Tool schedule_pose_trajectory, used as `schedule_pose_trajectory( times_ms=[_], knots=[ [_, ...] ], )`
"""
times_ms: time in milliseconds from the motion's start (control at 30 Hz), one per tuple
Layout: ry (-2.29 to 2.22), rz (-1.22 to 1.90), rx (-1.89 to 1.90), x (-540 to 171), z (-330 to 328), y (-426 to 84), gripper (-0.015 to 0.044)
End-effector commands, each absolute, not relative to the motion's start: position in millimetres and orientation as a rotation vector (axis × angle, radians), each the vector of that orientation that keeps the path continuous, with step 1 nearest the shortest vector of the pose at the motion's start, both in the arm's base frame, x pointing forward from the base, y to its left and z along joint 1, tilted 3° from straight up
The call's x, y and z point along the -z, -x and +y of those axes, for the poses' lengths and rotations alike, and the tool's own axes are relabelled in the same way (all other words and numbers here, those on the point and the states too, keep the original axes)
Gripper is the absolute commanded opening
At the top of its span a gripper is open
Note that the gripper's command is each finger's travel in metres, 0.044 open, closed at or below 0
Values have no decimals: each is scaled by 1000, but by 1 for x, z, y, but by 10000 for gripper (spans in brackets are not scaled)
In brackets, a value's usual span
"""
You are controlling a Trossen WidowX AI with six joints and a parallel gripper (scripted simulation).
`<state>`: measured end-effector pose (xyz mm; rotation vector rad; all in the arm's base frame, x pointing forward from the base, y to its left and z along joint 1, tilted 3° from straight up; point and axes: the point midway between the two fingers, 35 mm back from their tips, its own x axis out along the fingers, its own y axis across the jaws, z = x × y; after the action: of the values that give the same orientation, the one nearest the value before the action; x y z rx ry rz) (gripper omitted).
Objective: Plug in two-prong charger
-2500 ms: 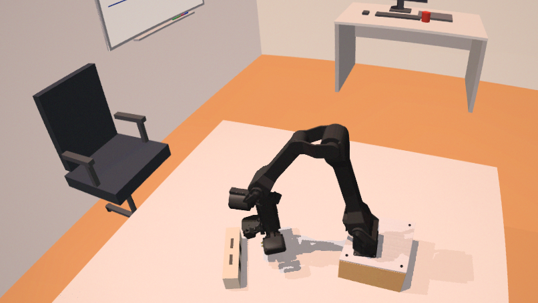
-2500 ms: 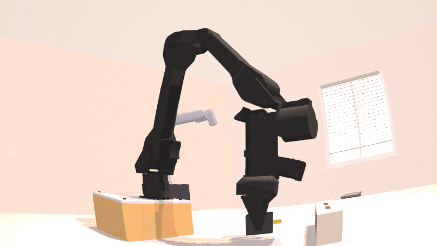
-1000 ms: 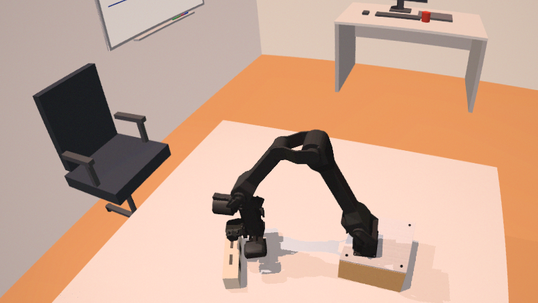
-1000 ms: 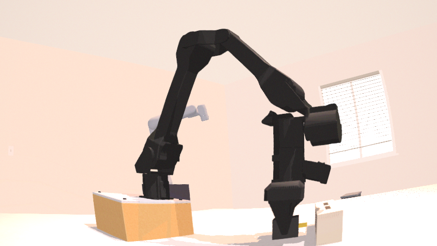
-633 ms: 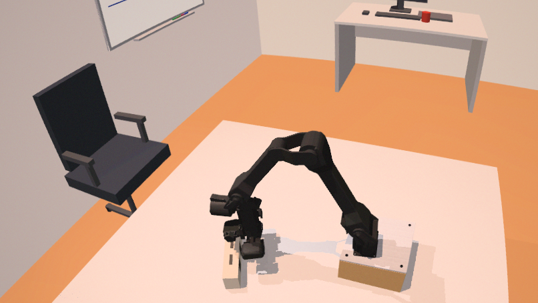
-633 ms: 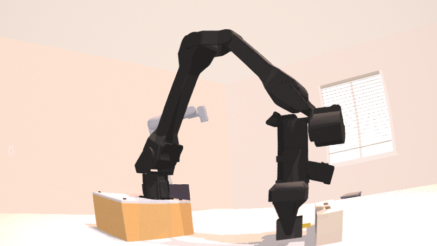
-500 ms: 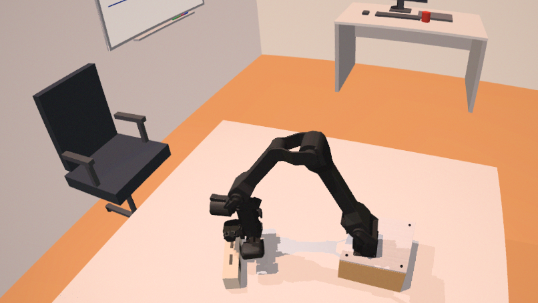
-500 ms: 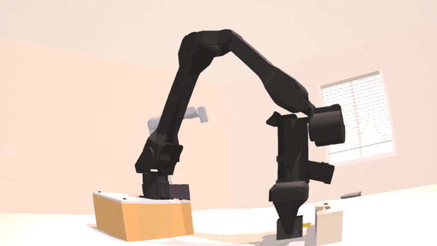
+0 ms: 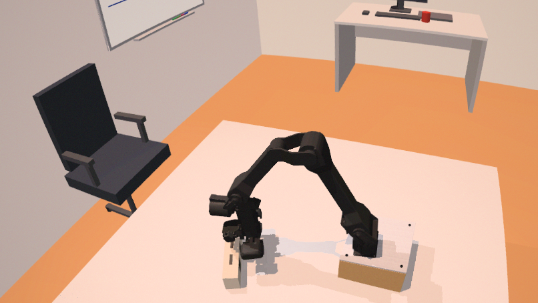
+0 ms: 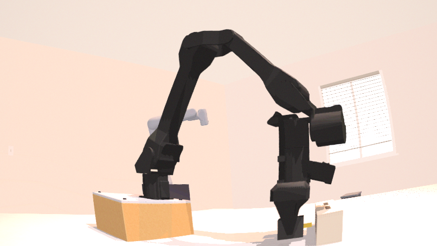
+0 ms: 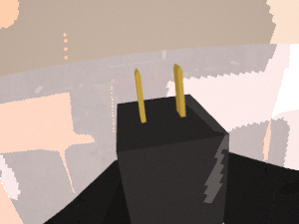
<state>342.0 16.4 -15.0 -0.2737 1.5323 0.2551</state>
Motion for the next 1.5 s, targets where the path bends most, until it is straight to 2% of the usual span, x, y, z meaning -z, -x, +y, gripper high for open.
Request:
schedule_pose_trajectory(
  times_ms=[0, 1467],
  knots=[
    [266, 1532, -254, 15, 17, -343, 0],
    [266, 1532, -254, 14, 19, -349, 0]
  ],
)
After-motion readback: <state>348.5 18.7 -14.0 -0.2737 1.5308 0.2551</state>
